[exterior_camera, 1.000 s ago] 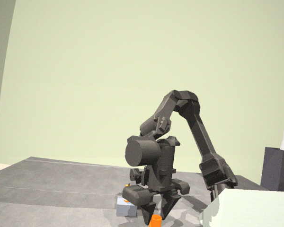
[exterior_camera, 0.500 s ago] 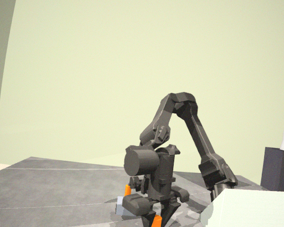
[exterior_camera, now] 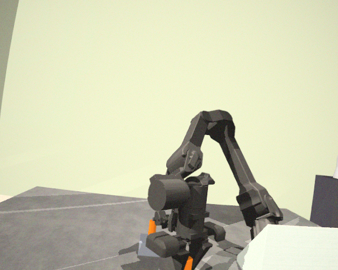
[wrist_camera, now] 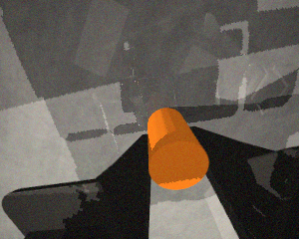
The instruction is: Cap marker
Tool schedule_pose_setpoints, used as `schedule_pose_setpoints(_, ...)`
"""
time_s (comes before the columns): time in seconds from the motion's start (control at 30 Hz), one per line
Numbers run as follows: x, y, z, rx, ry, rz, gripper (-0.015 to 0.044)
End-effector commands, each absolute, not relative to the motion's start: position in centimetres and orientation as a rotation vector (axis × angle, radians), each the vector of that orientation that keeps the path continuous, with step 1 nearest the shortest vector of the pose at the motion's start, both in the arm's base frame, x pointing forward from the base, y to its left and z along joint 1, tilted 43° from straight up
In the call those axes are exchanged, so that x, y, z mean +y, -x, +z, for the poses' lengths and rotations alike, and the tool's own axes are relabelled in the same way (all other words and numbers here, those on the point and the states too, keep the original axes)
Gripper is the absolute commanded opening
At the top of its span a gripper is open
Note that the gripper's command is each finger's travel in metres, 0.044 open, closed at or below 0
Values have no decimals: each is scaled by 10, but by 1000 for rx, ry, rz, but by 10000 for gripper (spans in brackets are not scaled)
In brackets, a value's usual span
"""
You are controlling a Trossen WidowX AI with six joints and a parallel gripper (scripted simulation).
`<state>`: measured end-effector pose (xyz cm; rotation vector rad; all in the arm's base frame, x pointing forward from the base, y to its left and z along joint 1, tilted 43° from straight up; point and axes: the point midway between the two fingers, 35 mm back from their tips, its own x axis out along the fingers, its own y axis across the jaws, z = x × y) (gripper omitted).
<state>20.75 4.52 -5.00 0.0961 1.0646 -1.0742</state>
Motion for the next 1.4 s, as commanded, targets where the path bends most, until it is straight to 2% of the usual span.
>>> schedule_pose_setpoints(0.0, 49, -208, -46, 1062, -94, -1072, 0)
schedule_pose_setpoints(0.7, 86, -204, -6, 1064, -95, -1072, 0)
schedule_pose_setpoints(1.37, 66, -258, 59, 1067, -99, -1065, 0)
